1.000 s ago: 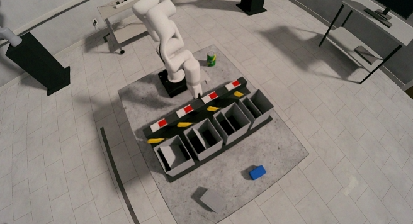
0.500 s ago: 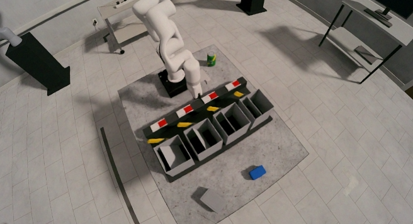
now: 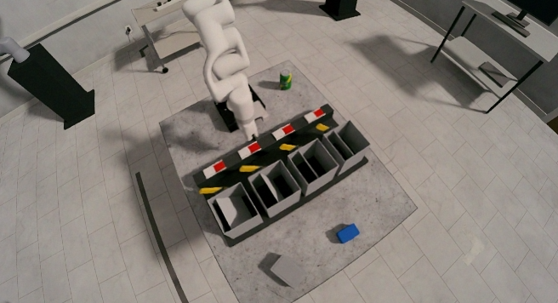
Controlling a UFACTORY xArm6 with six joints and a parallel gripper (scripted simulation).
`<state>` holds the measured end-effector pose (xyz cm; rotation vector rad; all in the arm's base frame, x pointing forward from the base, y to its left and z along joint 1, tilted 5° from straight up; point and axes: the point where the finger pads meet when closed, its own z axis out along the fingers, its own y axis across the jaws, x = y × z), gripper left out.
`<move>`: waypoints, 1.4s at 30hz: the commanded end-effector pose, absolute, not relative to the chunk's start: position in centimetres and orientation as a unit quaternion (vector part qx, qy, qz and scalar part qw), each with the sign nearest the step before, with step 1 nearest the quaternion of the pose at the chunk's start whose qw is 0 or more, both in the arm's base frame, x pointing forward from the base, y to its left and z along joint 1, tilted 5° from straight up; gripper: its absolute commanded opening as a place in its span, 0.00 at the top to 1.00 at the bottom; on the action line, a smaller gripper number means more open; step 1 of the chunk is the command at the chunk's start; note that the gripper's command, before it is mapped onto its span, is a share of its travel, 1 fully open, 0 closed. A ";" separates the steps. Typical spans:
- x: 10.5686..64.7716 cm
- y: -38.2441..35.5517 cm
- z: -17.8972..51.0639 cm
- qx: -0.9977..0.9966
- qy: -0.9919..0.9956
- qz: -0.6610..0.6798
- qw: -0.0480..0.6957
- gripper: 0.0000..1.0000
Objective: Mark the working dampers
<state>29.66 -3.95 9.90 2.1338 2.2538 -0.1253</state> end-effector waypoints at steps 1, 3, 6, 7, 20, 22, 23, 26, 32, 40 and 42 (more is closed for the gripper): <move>30.2 -8.1 10.3 0.686 0.727 -0.036 0.016 1.00; 30.2 -8.1 10.3 0.686 0.727 -0.036 0.016 1.00; 30.4 -11.3 10.5 0.686 0.727 -0.036 0.016 1.00; 30.4 -11.9 10.6 0.686 0.727 -0.036 0.016 1.00; 30.9 -19.8 11.2 0.686 0.727 -0.036 0.016 1.00; 31.1 -22.4 11.4 0.686 0.727 -0.036 0.016 1.00; 31.1 -23.0 11.4 0.686 0.727 -0.036 0.016 1.00; 31.2 -25.2 11.6 0.686 0.727 -0.036 0.016 1.00; 31.5 -29.6 11.9 0.686 0.727 -0.036 0.016 1.00; 31.5 -31.3 12.0 0.686 0.727 -0.036 0.016 1.00; 31.5 -31.3 12.0 0.686 0.727 -0.036 0.016 1.00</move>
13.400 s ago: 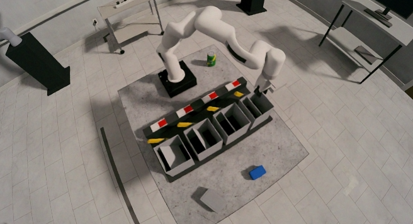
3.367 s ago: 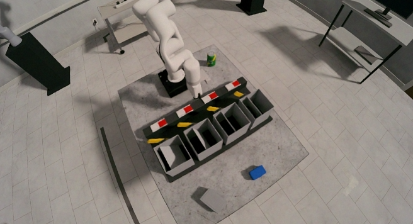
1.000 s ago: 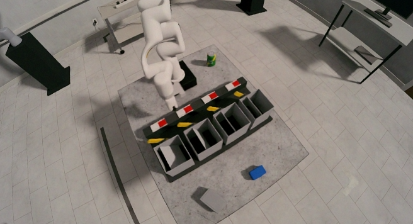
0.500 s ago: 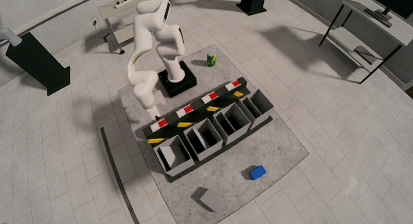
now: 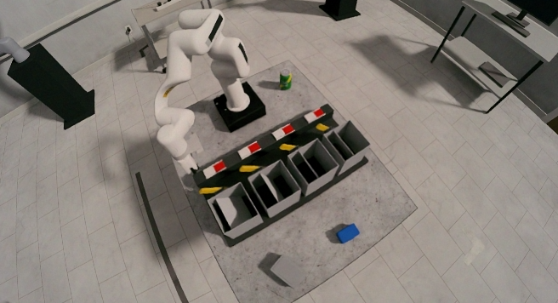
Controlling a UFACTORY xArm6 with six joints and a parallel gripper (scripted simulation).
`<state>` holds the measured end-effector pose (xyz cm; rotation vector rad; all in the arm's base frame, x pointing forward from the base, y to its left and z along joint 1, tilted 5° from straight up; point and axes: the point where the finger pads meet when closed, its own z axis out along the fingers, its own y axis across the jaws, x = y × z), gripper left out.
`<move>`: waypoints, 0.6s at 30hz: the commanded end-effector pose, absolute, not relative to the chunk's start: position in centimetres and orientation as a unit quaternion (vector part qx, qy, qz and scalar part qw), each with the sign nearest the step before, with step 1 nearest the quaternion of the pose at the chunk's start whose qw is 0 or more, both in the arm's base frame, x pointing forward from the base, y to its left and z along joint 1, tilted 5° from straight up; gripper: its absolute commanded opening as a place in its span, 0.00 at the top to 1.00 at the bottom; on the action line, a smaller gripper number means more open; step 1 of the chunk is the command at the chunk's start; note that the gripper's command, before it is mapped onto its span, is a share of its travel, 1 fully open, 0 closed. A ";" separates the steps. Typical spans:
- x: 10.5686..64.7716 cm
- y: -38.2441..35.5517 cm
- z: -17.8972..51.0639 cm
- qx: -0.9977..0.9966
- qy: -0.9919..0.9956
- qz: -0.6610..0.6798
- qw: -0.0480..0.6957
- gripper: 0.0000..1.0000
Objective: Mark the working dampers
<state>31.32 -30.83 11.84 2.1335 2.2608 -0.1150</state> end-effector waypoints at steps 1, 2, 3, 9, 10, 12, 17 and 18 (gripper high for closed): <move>31.5 -31.3 12.0 0.686 0.727 -0.036 0.016 1.00; 31.5 -31.3 12.0 0.686 0.727 -0.036 0.016 1.00; 31.5 -31.3 12.0 0.686 0.727 -0.036 0.016 1.00; 31.4 -31.4 9.0 0.685 0.727 -0.036 0.016 1.00; 31.3 -31.4 8.5 0.685 0.727 -0.036 0.016 1.00; 31.3 -31.4 8.5 0.685 0.727 -0.036 0.016 1.00; 31.3 -31.4 8.2 0.685 0.727 -0.036 0.016 1.00; 31.3 -31.4 8.2 0.685 0.727 -0.036 0.016 1.00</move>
